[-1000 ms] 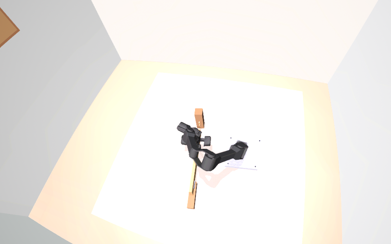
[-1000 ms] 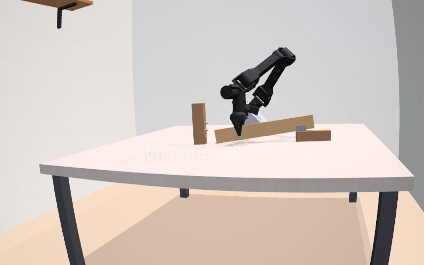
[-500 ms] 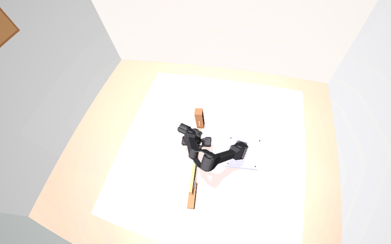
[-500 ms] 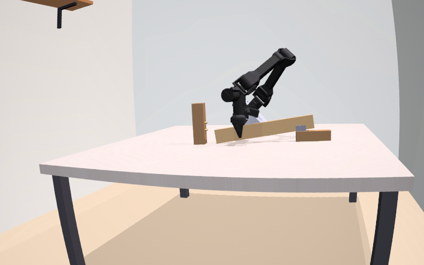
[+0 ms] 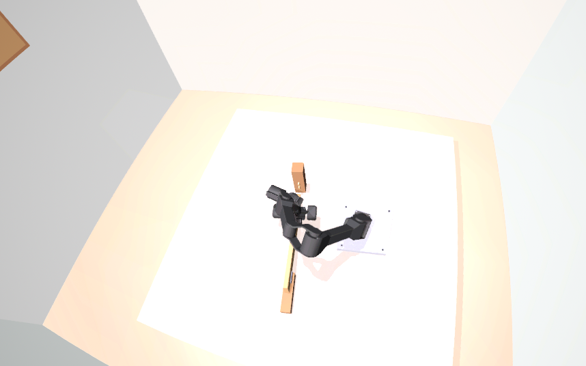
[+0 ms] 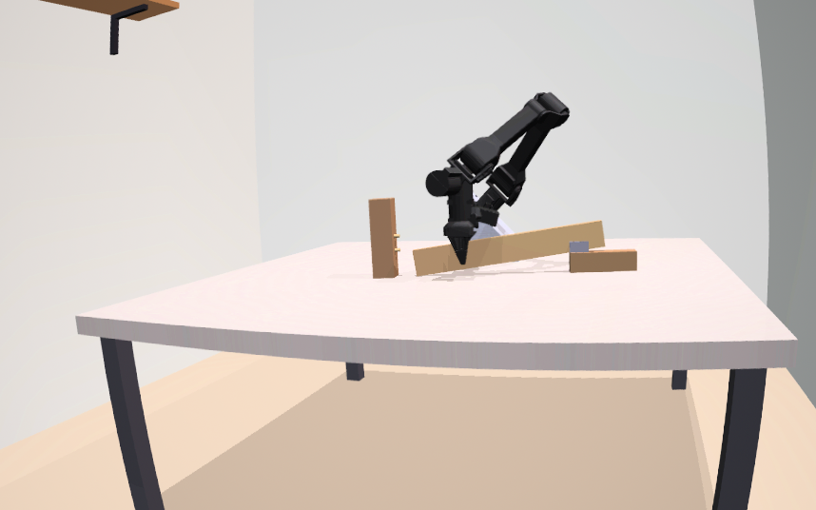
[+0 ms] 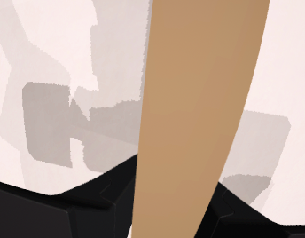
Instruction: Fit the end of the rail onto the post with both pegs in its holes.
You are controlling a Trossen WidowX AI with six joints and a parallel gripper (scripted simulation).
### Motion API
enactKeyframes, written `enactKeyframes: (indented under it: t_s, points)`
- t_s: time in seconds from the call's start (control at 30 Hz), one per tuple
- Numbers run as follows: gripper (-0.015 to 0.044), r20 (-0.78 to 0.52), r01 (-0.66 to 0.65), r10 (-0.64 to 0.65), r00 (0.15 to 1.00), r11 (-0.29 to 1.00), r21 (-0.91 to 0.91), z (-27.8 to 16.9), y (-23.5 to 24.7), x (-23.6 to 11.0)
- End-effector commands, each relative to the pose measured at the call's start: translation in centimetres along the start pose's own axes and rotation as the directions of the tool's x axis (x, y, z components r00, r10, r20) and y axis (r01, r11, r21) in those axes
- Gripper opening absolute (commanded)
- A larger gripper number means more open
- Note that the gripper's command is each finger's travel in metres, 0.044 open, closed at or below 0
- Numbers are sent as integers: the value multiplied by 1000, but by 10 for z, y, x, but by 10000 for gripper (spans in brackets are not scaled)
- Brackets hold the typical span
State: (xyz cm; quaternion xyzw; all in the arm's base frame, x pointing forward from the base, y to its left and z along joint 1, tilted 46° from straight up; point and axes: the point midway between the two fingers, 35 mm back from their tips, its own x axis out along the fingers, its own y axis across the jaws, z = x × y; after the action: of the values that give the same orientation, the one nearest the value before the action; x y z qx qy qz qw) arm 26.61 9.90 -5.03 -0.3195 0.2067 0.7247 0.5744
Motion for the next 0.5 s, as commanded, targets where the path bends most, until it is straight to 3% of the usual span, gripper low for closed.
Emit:
enactKeyframes:
  t_s: [0.0, 0.47]
  points:
    - [0, 3, 2, -2, 1000, 1000, 1, 0, 0, 0]
    - [0, 3, 2, -2, 1000, 1000, 1, 0, 0, -3]
